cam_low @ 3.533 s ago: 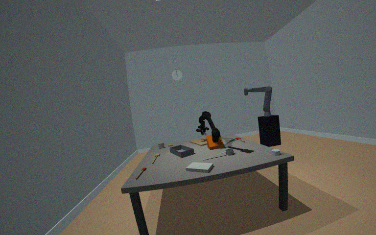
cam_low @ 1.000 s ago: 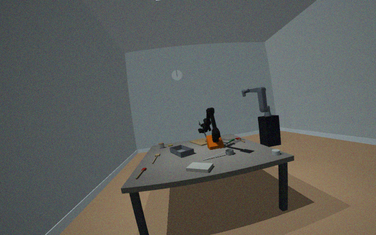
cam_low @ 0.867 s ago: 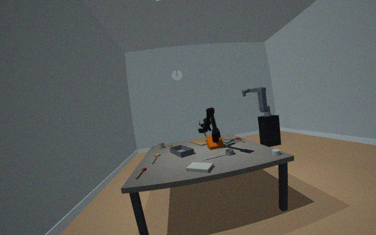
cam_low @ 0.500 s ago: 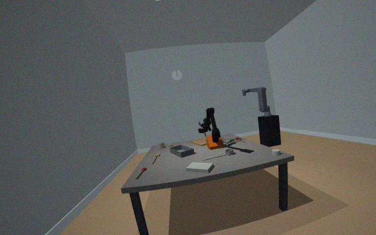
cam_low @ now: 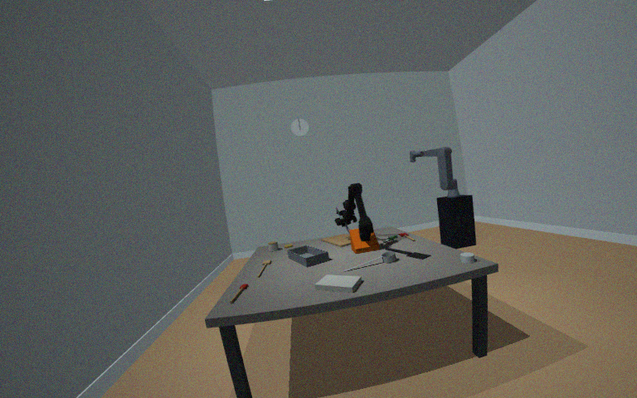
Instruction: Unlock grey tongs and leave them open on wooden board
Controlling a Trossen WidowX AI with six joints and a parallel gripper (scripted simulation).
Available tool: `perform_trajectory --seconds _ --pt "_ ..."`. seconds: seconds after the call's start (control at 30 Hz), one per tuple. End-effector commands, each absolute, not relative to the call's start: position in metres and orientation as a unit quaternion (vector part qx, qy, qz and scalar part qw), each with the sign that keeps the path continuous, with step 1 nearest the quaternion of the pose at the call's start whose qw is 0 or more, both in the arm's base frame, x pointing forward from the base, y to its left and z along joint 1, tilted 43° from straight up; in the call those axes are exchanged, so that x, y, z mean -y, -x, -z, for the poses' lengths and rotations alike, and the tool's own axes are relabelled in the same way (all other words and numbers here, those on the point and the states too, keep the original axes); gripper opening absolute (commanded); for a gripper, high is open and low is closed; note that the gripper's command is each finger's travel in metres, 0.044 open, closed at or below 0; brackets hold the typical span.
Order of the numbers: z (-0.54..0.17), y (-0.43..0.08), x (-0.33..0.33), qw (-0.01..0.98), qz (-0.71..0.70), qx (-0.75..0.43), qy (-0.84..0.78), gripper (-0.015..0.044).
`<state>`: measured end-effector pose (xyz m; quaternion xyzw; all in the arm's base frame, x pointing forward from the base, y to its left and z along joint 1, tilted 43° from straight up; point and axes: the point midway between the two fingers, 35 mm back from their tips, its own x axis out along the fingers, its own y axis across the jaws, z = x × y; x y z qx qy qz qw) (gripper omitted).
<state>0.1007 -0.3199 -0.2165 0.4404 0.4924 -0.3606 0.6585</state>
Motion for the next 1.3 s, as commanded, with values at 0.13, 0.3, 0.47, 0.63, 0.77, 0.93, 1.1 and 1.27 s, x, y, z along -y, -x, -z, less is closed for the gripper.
perform_trajectory --seconds 0.13,0.3,0.47,0.63,0.77,0.93,1.1,1.27 --pt "0.224 -0.104 0.334 0.64 0.346 -0.518 -0.45 -0.015" --pt "0.229 -0.105 0.336 0.624 0.333 -0.536 -0.46 -0.015" --pt "0.234 -0.106 0.338 0.607 0.32 -0.555 -0.47 -0.015" --pt "0.236 -0.107 0.339 0.59 0.306 -0.573 -0.48 -0.015" --pt "0.238 -0.108 0.34 0.576 0.294 -0.587 -0.487 -0.015" --pt "0.239 -0.109 0.34 0.558 0.279 -0.605 -0.495 -0.015" --pt "0.239 -0.11 0.34 0.54 0.263 -0.622 -0.503 -0.015" --pt "0.238 -0.11 0.339 0.521 0.248 -0.639 -0.51 -0.015"
